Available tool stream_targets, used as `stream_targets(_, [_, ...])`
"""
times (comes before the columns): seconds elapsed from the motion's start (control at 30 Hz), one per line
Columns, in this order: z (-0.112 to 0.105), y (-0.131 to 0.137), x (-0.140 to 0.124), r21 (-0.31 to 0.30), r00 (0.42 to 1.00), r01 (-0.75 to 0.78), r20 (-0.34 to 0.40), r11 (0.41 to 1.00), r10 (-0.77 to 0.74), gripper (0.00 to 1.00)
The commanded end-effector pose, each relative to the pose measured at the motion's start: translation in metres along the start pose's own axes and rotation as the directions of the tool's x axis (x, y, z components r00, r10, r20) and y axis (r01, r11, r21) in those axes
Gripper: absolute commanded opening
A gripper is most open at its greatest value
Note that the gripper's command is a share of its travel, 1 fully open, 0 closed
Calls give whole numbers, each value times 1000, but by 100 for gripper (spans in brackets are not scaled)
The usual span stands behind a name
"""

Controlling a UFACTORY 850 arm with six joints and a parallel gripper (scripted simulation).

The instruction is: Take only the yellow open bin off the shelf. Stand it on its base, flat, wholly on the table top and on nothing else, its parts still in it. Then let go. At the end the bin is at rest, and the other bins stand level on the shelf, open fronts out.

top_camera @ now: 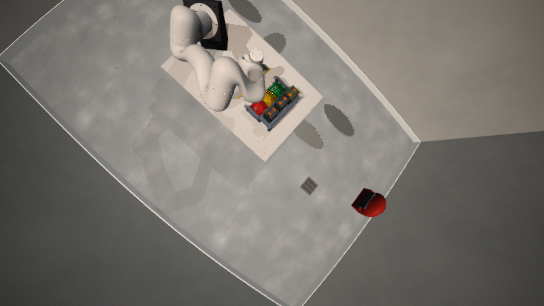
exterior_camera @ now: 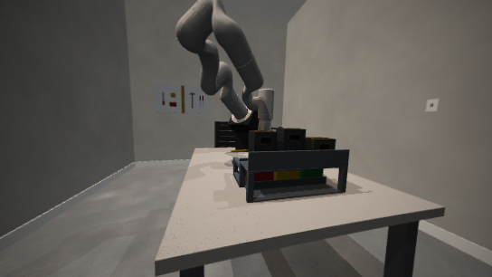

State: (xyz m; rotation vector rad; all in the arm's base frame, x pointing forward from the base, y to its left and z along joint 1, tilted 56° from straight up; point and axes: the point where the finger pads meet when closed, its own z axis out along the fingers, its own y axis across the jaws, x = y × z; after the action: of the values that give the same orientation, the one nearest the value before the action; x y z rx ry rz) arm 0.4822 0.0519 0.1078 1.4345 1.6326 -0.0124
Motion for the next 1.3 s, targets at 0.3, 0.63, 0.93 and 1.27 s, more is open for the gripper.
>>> stream_targets(0.3, [0,-16,0,-4,1000,-3,0,1000,3,0])
stream_targets(0.63, [0,-40,0,-4,1000,-3,0,1000,3,0])
stream_targets(0.93, [1,-72,0,-4,1000,-3,0,1000,3,0])
stream_targets(1.27, [1,-80,0,-3,1000,-3,0,1000,3,0])
